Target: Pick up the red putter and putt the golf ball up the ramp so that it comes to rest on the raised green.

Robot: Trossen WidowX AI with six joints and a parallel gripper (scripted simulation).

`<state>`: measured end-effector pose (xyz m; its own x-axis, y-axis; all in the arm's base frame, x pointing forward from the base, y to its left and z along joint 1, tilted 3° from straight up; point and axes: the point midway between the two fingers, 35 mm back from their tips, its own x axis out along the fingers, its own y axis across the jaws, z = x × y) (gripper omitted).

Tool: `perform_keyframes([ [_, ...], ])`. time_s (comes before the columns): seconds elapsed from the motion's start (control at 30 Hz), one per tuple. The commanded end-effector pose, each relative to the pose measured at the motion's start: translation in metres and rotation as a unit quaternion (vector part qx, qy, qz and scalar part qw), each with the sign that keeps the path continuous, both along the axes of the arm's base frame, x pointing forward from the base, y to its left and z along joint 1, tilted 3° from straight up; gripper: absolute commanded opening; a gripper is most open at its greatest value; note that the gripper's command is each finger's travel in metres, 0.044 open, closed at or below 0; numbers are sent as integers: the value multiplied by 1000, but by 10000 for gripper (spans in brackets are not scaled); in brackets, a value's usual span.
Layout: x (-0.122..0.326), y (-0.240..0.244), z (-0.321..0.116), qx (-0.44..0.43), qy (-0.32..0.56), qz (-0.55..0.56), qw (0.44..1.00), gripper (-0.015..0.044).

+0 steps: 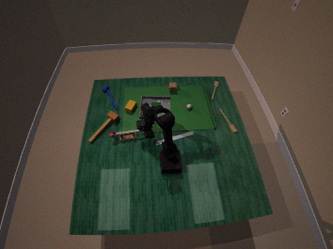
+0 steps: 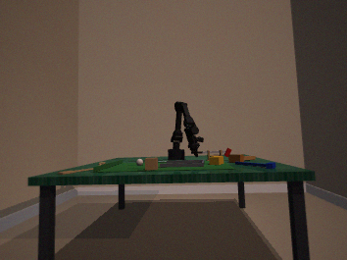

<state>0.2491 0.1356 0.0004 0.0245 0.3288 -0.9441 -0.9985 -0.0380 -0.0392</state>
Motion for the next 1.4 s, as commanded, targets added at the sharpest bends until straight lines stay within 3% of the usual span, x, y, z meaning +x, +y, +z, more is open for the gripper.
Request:
perform_keyframes([
  [0.0, 0, 0, 0, 0, 0, 0, 1000, 13],
  [0.3, 2, 0, 11, 0, -1, 0, 1000, 0],
  [0.77, -2, -6, 99, 0, 0, 0, 1000, 0],
  [1.07, -3, -7, 100, 0, 0, 0, 1000, 0],
  [1.37, 17, -44, 92, -21, 23, -98, 995, 0],
])
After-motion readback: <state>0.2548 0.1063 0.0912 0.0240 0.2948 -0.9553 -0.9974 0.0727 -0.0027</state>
